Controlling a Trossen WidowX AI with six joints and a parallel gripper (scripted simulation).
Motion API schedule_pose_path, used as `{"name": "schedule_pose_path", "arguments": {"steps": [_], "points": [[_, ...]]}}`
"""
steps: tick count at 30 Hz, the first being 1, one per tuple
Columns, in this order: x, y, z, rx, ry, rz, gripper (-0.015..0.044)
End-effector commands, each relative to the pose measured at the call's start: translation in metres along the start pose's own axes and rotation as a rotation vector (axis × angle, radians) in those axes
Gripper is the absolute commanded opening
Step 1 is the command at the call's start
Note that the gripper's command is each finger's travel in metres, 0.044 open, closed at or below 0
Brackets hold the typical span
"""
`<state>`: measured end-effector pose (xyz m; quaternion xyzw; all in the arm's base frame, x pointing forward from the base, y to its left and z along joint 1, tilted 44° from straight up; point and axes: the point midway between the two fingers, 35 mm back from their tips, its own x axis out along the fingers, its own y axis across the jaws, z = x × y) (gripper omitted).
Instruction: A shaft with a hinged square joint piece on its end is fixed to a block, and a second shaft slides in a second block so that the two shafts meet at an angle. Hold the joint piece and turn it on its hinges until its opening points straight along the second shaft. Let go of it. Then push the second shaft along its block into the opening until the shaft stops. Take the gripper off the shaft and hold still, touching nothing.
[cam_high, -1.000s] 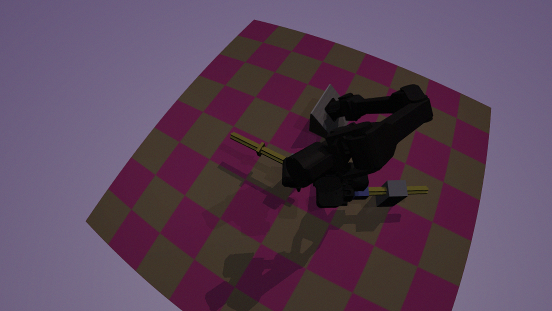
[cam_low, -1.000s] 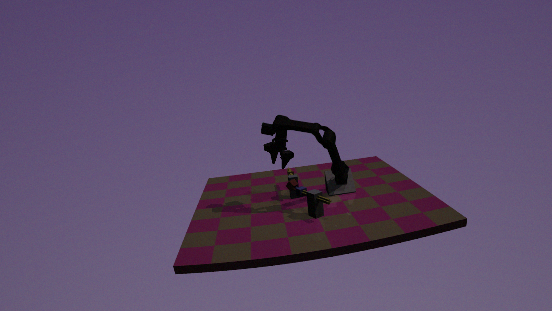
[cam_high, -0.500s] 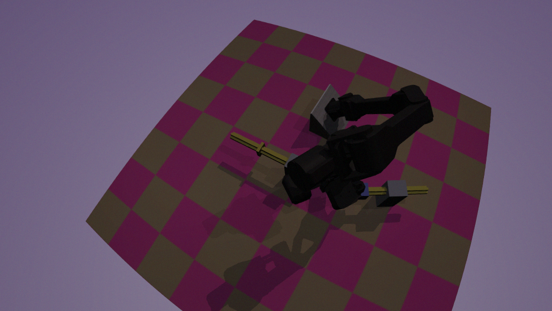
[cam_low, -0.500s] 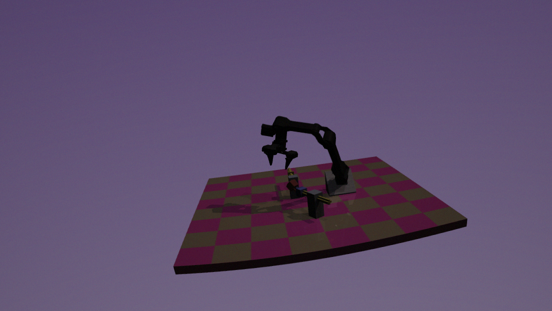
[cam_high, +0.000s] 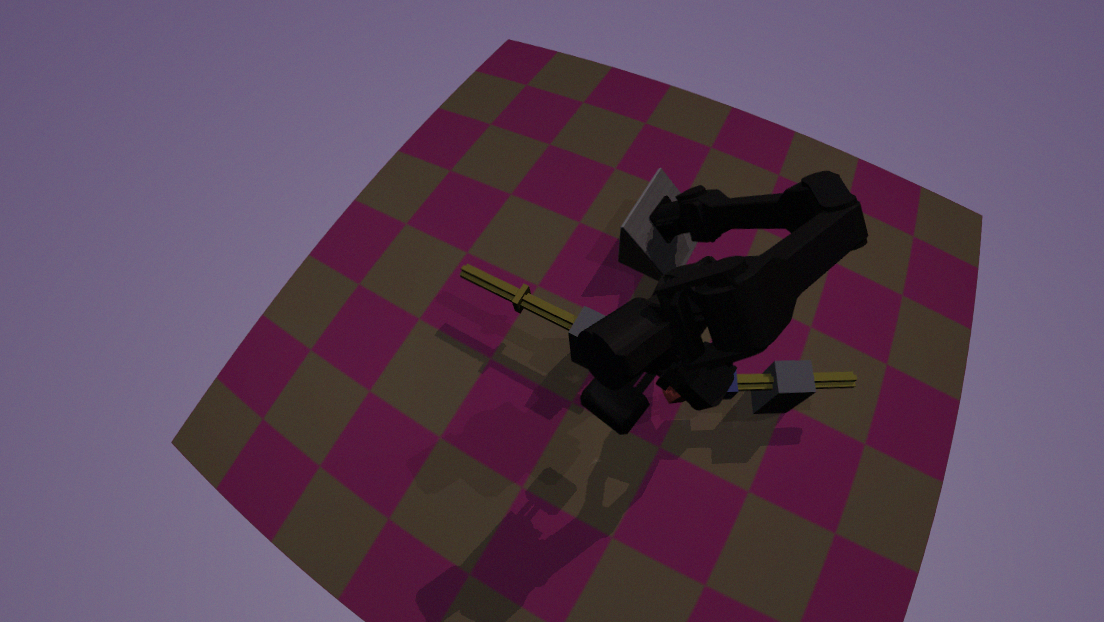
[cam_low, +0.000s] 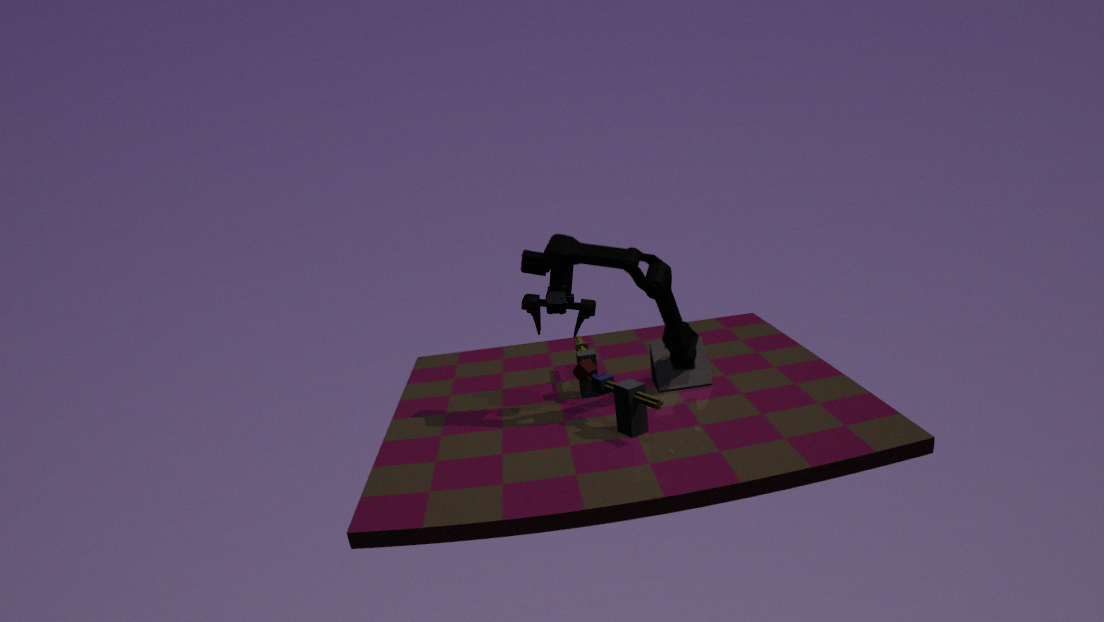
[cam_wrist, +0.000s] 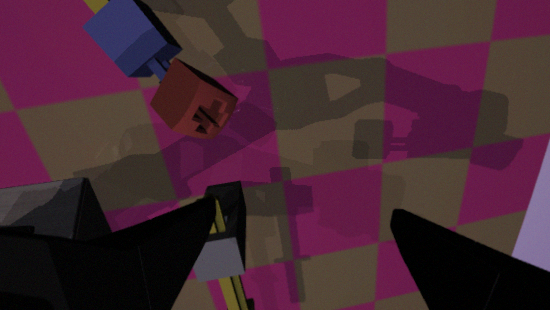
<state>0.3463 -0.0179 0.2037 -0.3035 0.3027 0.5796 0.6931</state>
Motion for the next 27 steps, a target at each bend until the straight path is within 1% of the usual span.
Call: {"name": "schedule_pose_path", "arguments": {"steps": [1,27], "points": [[0.0015,0.0002,-0.0002,-0.143,0.011,0.005,0.0440],[0.0079,0.0006,0.0016,-0.948,0.034,0.038,0.0440]]}}
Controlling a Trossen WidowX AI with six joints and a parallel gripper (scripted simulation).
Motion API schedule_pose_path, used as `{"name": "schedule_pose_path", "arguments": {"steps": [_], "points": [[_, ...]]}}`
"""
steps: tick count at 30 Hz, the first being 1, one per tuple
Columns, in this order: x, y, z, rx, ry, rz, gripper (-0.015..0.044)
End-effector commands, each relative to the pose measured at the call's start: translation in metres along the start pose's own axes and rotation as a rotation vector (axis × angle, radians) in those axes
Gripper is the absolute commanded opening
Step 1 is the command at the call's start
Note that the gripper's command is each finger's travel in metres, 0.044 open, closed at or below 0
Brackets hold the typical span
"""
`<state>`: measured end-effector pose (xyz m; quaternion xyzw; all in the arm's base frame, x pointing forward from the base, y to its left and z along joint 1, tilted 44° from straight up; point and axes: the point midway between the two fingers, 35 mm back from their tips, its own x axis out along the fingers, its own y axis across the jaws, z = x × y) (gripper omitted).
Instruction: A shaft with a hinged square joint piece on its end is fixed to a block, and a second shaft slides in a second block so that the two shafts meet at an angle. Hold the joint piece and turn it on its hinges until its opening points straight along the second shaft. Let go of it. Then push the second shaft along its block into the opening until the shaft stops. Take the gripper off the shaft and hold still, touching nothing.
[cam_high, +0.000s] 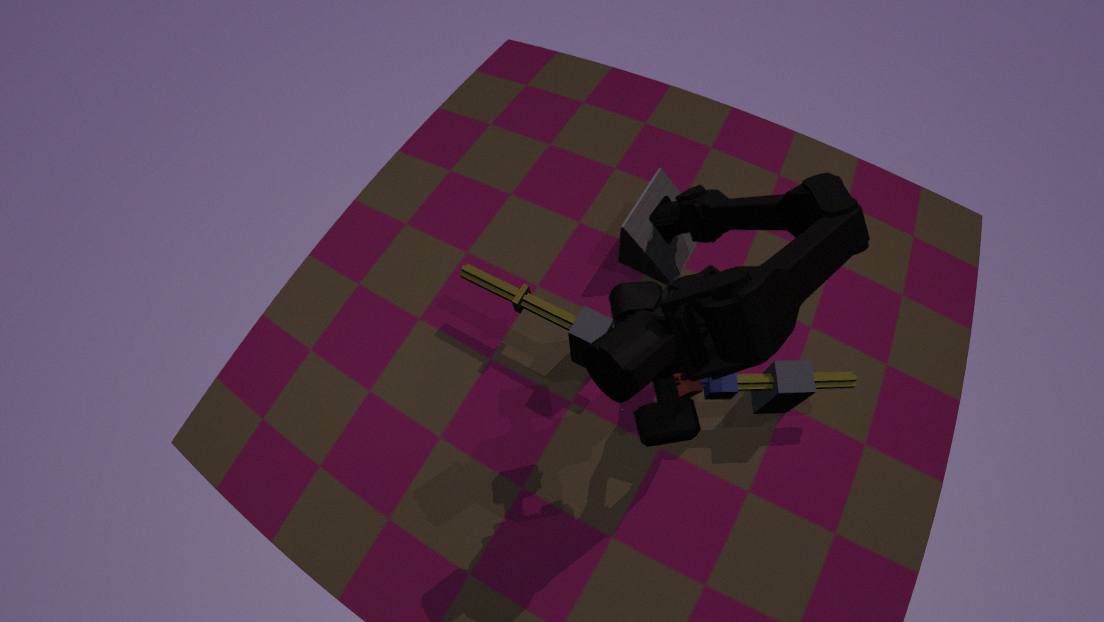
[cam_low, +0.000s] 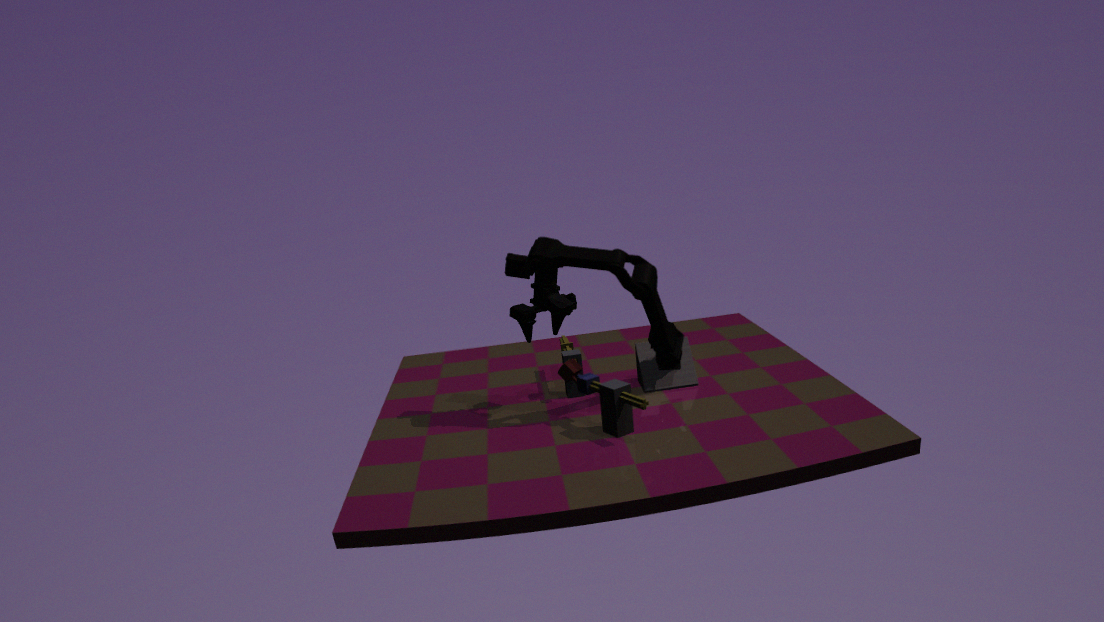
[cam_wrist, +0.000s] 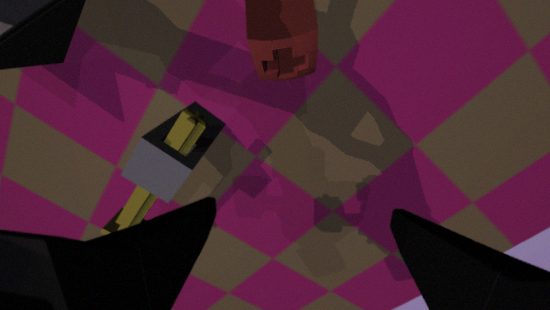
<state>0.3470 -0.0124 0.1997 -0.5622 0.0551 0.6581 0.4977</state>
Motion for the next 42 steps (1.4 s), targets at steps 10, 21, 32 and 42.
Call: {"name": "schedule_pose_path", "arguments": {"steps": [10,21,32,42], "points": [[0.004,0.000,0.000,-0.158,0.004,0.012,0.0440],[0.040,-0.001,0.006,-0.159,0.006,0.012,0.0440],[0.077,0.002,0.016,-0.159,0.004,0.009,0.0440],[0.074,0.005,0.038,-0.159,0.003,0.009,0.0440]]}}
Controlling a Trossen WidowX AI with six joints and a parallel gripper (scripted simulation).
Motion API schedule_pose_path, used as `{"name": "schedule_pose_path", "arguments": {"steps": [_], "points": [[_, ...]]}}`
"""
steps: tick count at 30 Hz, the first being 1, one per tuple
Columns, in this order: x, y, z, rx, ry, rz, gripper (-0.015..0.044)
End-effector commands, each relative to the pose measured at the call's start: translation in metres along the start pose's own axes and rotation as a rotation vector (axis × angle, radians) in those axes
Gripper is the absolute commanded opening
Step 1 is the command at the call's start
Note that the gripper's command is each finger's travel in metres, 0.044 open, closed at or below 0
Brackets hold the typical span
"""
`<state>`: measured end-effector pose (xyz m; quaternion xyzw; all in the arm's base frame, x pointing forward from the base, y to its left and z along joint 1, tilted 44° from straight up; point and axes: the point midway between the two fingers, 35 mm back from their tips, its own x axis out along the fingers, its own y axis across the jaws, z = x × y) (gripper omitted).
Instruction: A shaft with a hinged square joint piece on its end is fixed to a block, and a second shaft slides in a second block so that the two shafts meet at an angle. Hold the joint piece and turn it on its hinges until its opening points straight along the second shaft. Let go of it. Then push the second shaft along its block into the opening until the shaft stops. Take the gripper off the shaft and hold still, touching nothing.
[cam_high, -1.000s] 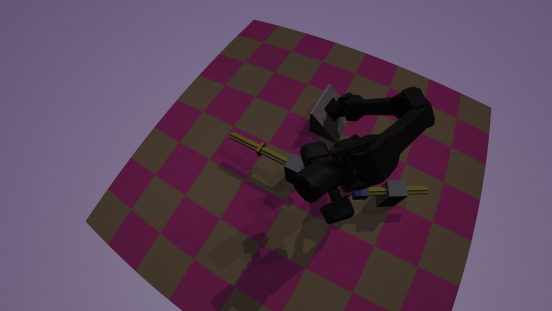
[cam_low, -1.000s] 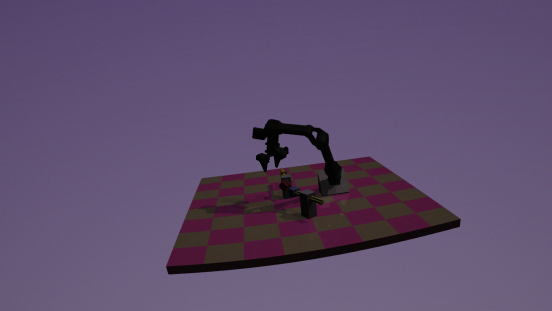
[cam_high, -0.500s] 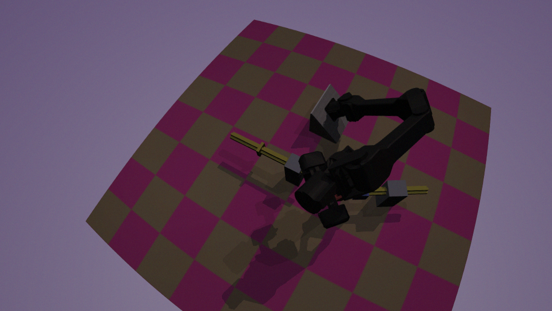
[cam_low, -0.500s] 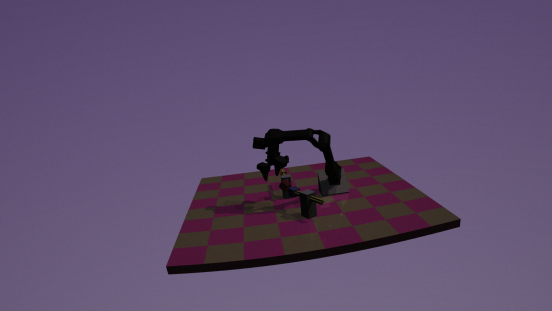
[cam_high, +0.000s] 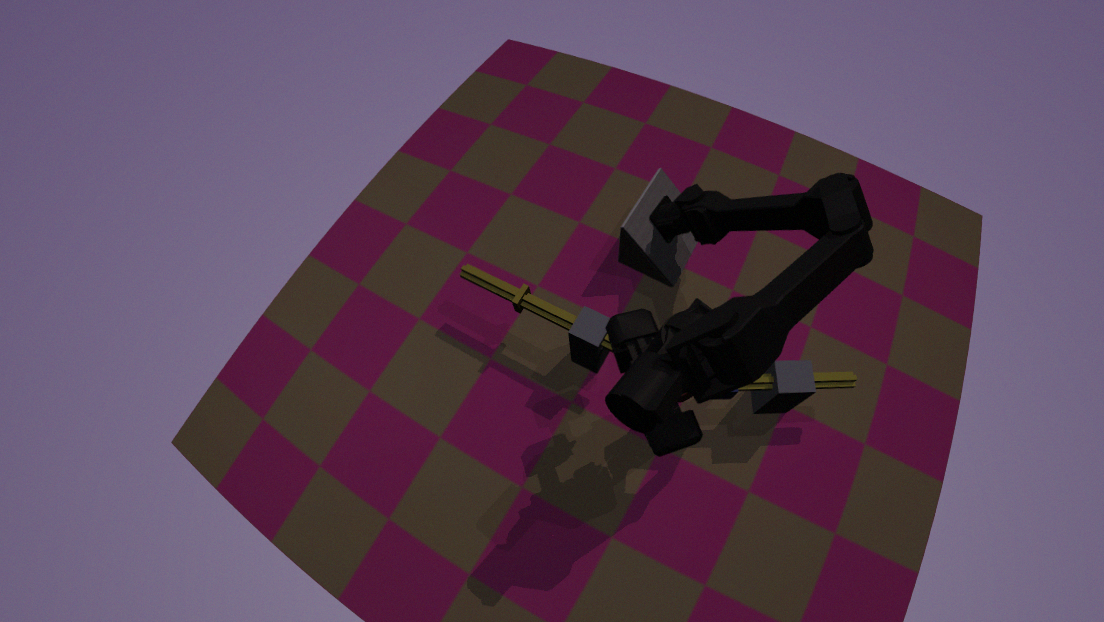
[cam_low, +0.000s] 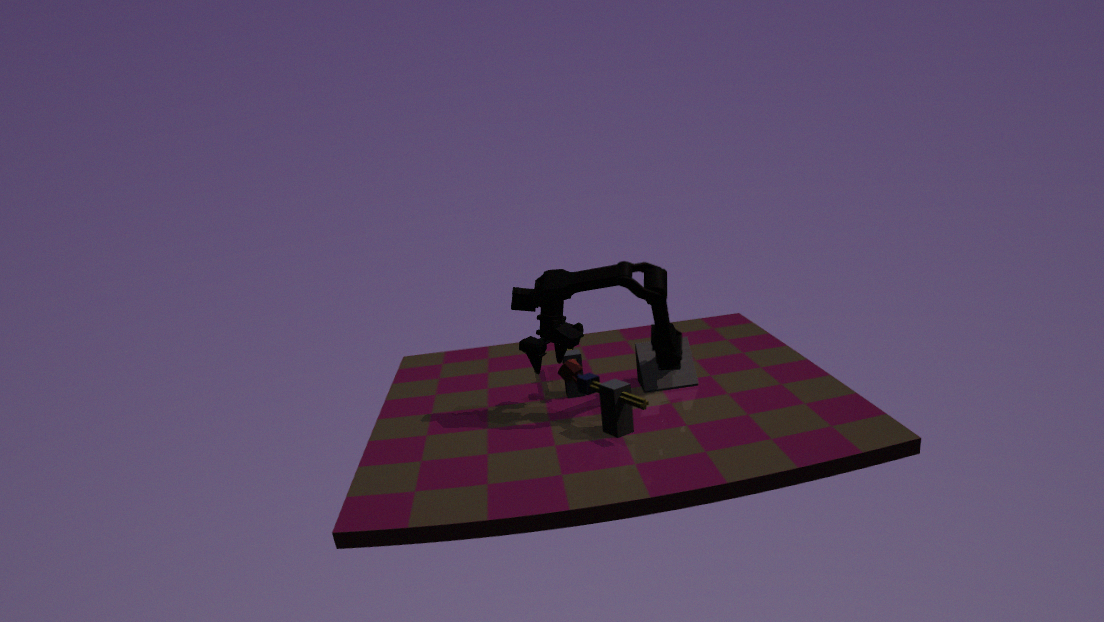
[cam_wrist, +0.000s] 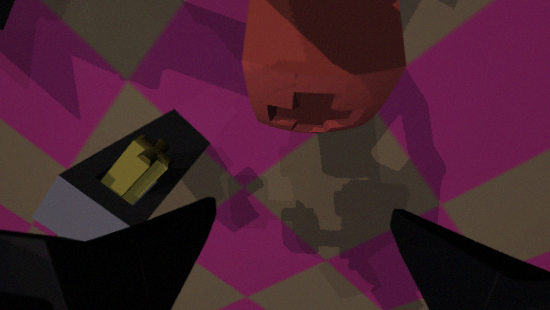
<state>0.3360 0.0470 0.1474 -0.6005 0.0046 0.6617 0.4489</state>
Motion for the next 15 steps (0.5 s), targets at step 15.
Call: {"name": "schedule_pose_path", "arguments": {"steps": [15], "points": [[-0.010,0.001,0.058,0.003,-0.001,0.002,0.0440]]}}
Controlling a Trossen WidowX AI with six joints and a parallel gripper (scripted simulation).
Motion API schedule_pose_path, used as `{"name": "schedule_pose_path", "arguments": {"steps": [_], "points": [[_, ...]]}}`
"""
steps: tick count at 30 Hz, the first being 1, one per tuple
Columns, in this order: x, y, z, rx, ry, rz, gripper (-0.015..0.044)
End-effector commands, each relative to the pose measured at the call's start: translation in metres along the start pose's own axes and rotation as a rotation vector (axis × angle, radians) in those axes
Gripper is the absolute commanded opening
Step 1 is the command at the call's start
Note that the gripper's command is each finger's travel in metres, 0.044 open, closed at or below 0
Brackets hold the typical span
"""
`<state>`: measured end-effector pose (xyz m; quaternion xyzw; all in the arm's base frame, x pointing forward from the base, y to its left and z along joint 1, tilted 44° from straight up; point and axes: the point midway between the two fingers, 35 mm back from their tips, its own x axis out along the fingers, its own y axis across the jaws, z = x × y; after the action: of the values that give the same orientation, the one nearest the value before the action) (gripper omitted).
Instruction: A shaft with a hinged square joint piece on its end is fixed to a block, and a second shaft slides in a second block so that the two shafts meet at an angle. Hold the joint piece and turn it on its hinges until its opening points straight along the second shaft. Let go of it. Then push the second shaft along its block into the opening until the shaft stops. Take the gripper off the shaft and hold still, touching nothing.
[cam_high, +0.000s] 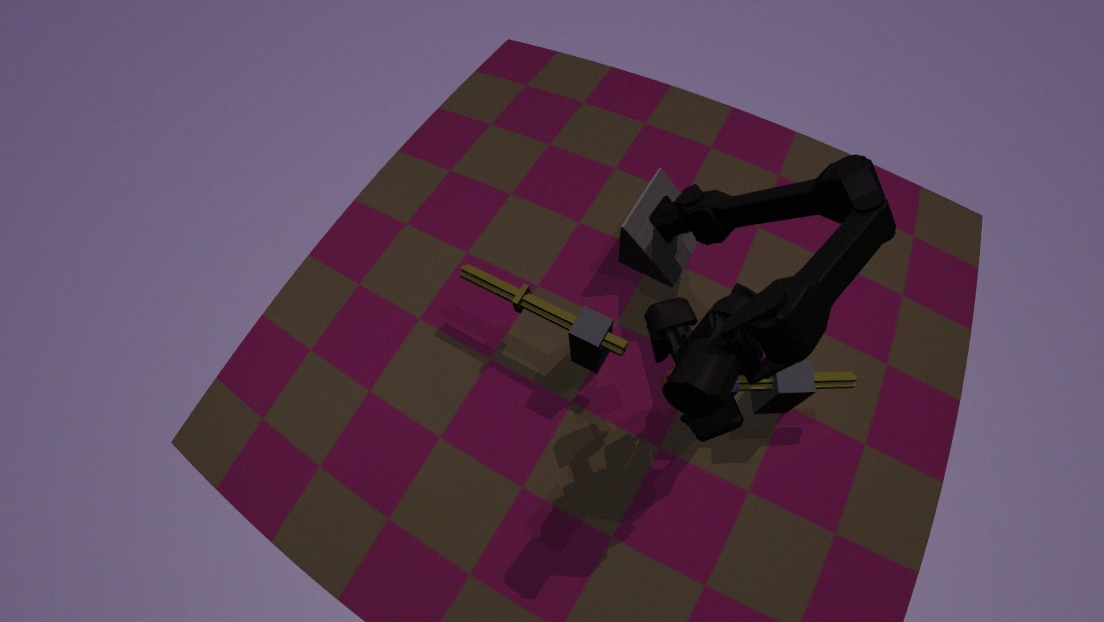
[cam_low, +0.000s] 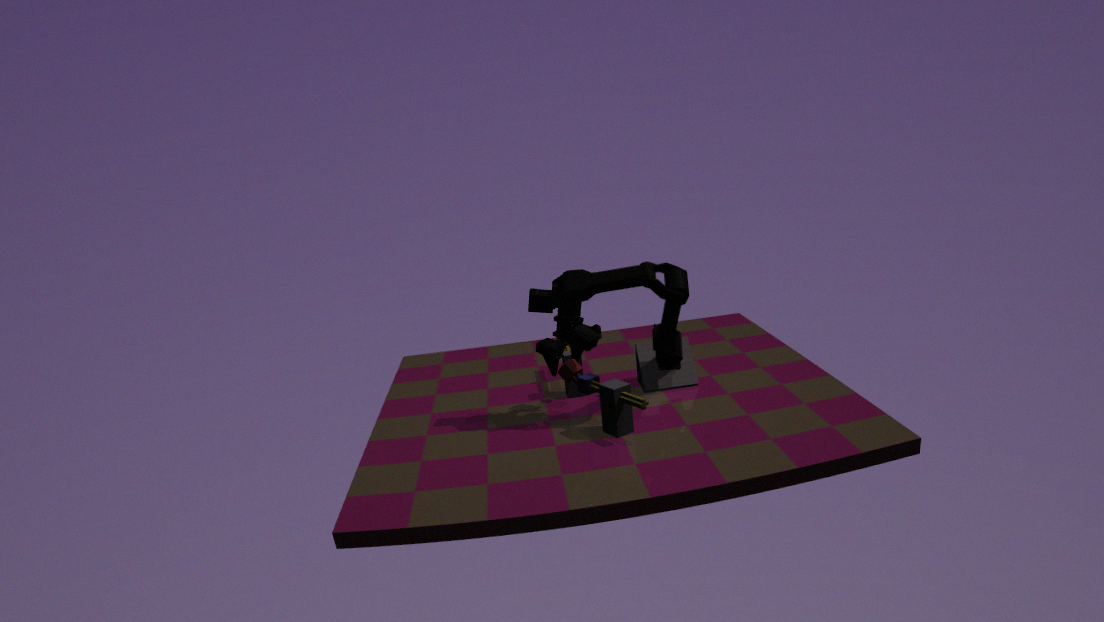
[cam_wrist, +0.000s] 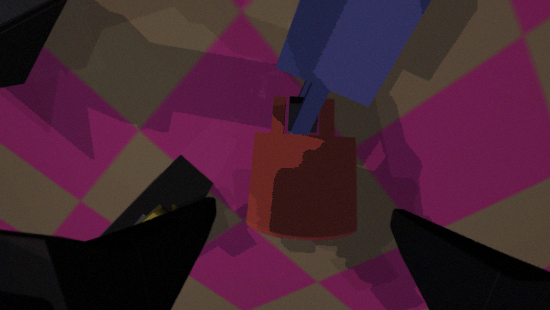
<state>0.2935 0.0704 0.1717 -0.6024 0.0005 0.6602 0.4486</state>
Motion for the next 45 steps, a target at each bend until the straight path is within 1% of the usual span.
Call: {"name": "schedule_pose_path", "arguments": {"steps": [1,21,31,45], "points": [[0.001,0.002,0.005,0.010,-0.001,0.008,0.0440],[0.030,0.002,0.006,0.010,-0.001,0.007,0.0440],[0.030,0.002,0.006,0.010,-0.001,0.007,0.0182],[0.030,0.002,0.006,0.010,-0.001,0.007,0.0182]]}}
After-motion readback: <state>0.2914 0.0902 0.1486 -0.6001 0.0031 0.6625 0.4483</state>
